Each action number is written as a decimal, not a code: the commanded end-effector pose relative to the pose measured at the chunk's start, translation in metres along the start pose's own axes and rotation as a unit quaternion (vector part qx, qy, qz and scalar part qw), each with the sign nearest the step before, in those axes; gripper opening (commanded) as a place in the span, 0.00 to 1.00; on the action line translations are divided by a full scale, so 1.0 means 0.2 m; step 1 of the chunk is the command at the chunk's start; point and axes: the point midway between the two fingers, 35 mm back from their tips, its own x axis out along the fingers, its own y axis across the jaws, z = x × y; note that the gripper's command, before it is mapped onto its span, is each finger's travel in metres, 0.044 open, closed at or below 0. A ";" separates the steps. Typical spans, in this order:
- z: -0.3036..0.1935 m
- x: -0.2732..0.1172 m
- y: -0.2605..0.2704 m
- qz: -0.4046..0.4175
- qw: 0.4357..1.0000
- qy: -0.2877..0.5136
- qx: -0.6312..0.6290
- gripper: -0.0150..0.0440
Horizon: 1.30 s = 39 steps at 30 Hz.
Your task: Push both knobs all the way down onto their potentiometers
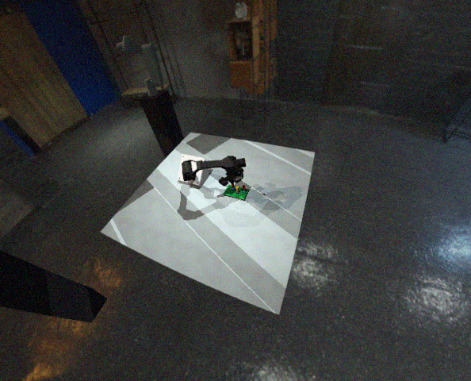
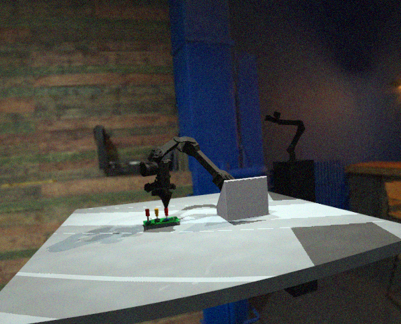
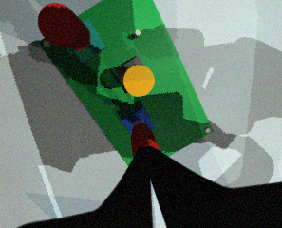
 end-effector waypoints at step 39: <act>0.00 0.04 0.00 -0.001 1.000 -0.003 -0.002 0.25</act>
